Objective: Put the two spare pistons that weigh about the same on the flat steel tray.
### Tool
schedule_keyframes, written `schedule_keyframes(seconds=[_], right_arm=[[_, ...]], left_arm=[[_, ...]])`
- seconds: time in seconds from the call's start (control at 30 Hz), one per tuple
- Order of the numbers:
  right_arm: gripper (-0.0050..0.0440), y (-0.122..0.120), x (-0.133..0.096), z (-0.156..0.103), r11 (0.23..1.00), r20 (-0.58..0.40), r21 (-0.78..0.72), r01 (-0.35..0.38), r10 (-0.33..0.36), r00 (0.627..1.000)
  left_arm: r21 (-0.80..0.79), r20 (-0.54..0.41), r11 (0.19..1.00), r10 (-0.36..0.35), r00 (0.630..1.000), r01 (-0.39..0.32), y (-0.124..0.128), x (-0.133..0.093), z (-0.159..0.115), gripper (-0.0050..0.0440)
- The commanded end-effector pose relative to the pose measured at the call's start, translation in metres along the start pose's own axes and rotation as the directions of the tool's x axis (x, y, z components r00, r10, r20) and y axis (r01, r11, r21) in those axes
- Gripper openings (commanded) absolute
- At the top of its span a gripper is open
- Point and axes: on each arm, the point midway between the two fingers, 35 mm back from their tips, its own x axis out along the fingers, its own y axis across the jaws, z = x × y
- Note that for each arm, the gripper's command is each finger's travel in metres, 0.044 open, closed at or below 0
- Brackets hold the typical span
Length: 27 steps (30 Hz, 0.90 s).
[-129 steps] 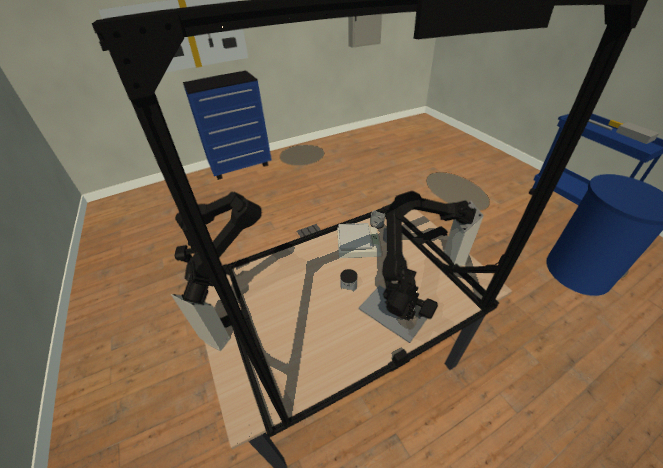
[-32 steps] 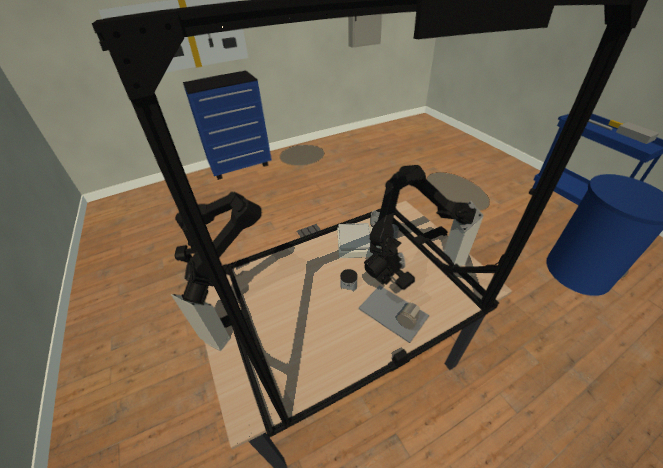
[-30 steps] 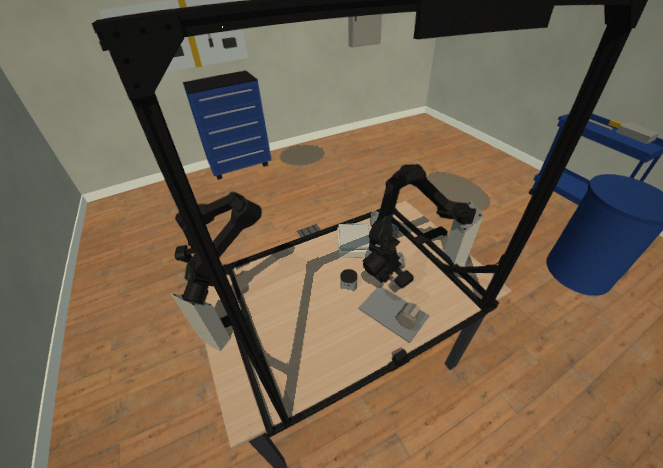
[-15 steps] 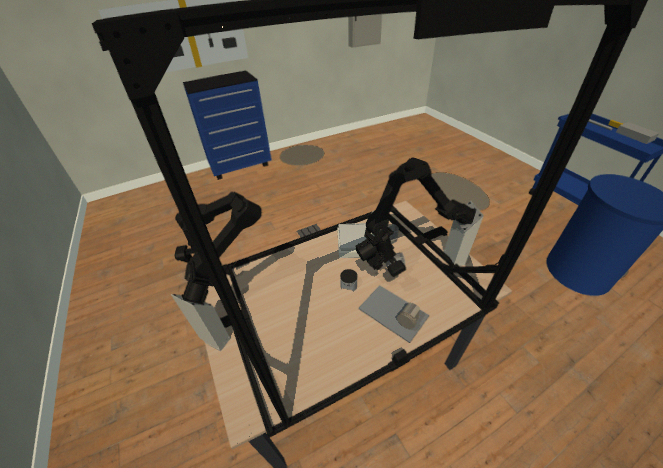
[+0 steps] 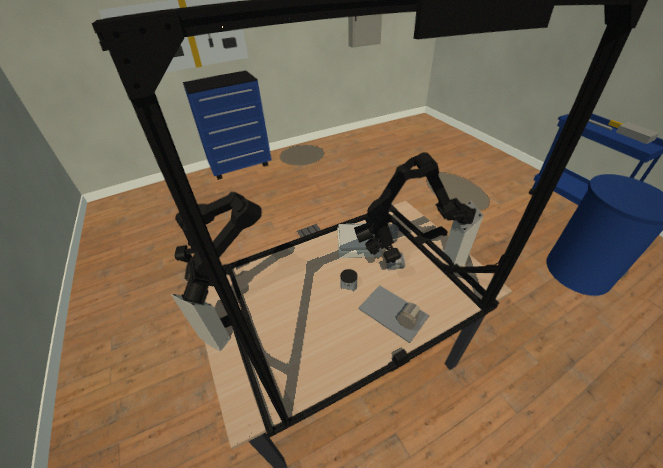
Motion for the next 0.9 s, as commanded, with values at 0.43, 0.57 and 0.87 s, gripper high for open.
schedule_keyframes(seconds=[0.43,0.57,0.87], right_arm=[[0.0378,-0.064,-0.016,-0.033,0.975,0.113,0.212,-0.066,0.043,0.993],[0.0378,-0.08,-0.022,-0.044,0.959,0.163,0.27,-0.083,0.039,0.986],[0.0378,-0.104,-0.036,-0.065,0.925,0.278,0.363,-0.108,0.003,0.961]], left_arm=[[0.0,0.0,1.0,-0.002,1.0,0.002,0.0,0.0,0.0,0.044],[0.0,0.0,1.0,-0.002,1.0,0.002,0.0,0.0,0.0,0.044],[0.0,0.0,1.0,-0.002,1.0,0.002,0.0,0.0,0.0,0.044]])
